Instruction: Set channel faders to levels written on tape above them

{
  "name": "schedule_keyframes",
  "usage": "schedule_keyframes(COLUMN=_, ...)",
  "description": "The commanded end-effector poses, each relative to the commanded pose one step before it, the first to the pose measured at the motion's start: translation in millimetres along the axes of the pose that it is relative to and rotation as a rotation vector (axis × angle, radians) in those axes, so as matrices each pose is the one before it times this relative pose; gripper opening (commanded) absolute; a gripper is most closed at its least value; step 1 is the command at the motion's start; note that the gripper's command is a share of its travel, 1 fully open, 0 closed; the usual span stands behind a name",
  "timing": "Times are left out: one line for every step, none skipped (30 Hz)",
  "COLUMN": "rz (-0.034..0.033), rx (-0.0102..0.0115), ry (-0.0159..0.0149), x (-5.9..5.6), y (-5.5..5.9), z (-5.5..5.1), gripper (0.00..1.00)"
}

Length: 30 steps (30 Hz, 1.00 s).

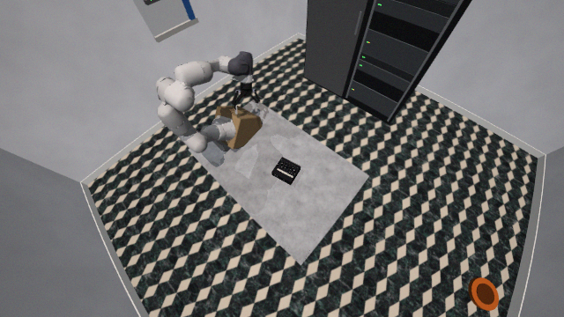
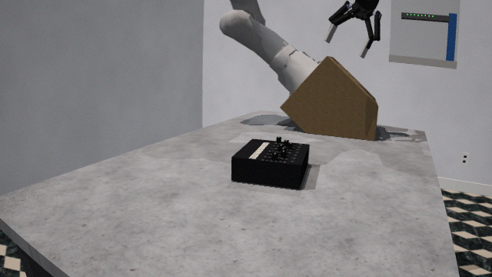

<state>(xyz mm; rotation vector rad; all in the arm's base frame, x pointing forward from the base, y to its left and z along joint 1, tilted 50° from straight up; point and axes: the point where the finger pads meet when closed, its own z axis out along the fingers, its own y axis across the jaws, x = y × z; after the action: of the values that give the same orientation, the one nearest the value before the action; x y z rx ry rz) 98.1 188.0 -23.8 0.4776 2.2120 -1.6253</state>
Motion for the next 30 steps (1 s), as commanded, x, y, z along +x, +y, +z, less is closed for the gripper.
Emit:
schedule_keyframes(rz=0.00002, rx=-0.00013, ry=0.00006, x=-0.01, y=0.01, z=-0.07, gripper=1.00)
schedule_keyframes(rz=0.00000, rx=0.00000, ry=0.00000, x=0.00, y=0.00, z=0.00, gripper=1.00)
schedule_keyframes(rz=0.00000, rx=0.00000, ry=0.00000, x=0.00, y=0.00, z=0.00, gripper=1.00)
schedule_keyframes(rz=0.00000, rx=0.00000, ry=0.00000, x=0.00, y=0.00, z=0.00, gripper=1.00)
schedule_keyframes(rz=0.00000, rx=0.00000, ry=0.00000, x=0.00, y=0.00, z=0.00, gripper=1.00)
schedule_keyframes(rz=0.00000, rx=0.00000, ry=0.00000, x=0.00, y=0.00, z=0.00, gripper=1.00)
schedule_keyframes(rz=0.00000, rx=0.00000, ry=0.00000, x=0.00, y=0.00, z=0.00, gripper=1.00)
schedule_keyframes(rz=0.00000, rx=0.00000, ry=0.00000, x=0.00, y=0.00, z=0.00, gripper=1.00)
schedule_keyframes(rz=0.00000, rx=0.00000, ry=0.00000, x=0.00, y=0.00, z=0.00, gripper=1.00)
schedule_keyframes(rz=0.00000, rx=0.00000, ry=0.00000, x=0.00, y=0.00, z=0.00, gripper=1.00)
schedule_keyframes(rz=0.00000, rx=0.00000, ry=0.00000, x=0.00, y=0.00, z=0.00, gripper=1.00)
schedule_keyframes(rz=0.00000, rx=0.00000, ry=0.00000, x=0.00, y=0.00, z=0.00, gripper=1.00)
schedule_keyframes(rz=0.00000, rx=0.00000, ry=0.00000, x=0.00, y=0.00, z=0.00, gripper=1.00)
schedule_keyframes(rz=0.00000, rx=0.00000, ry=0.00000, x=0.00, y=0.00, z=0.00, gripper=1.00)
schedule_keyframes(rz=0.00000, rx=0.00000, ry=0.00000, x=0.00, y=0.00, z=0.00, gripper=1.00)
schedule_keyframes(rz=0.00000, rx=0.00000, ry=0.00000, x=0.00, y=0.00, z=0.00, gripper=1.00)
schedule_keyframes(rz=0.00000, rx=0.00000, ry=0.00000, x=0.00, y=0.00, z=0.00, gripper=1.00)
schedule_keyframes(rz=0.00024, rx=-0.00003, ry=0.00017, x=-0.03, y=0.01, z=-0.03, gripper=1.00)
schedule_keyframes(rz=0.00161, rx=-0.00021, ry=0.00117, x=-0.18, y=0.09, z=-0.23, gripper=1.00)
schedule_keyframes(rz=0.00422, rx=-0.00054, ry=0.00307, x=-0.47, y=0.23, z=-0.61, gripper=1.00)
schedule_keyframes(rz=0.00791, rx=-0.00099, ry=0.00574, x=-0.89, y=0.44, z=-1.15, gripper=1.00)
schedule_keyframes(rz=0.01256, rx=-0.00150, ry=0.00910, x=-1.42, y=0.70, z=-1.82, gripper=1.00)
schedule_keyframes(rz=0.01804, rx=-0.00200, ry=0.01304, x=-2.06, y=1.03, z=-2.61, gripper=1.00)
schedule_keyframes(rz=0.02424, rx=-0.00242, ry=0.01746, x=-2.79, y=1.43, z=-3.49, gripper=1.00)
schedule_keyframes(rz=0.03108, rx=-0.00265, ry=0.02225, x=-3.61, y=1.91, z=-4.47, gripper=1.00)
schedule_keyframes(rz=0.03844, rx=-0.00261, ry=0.02731, x=-4.52, y=2.48, z=-5.51, gripper=1.00)
schedule_keyframes(rz=0.04626, rx=-0.00219, ry=0.03254, x=-5.50, y=3.17, z=-6.61, gripper=1.00)
schedule_keyframes(rz=0.05446, rx=-0.00129, ry=0.03781, x=-6.54, y=4.00, z=-7.76, gripper=1.00)
schedule_keyframes(rz=0.06296, rx=0.00014, ry=0.04299, x=-7.62, y=5.00, z=-8.96, gripper=1.00)
schedule_keyframes(rz=0.00000, rx=0.00000, ry=0.00000, x=0.00, y=0.00, z=0.00, gripper=1.00)
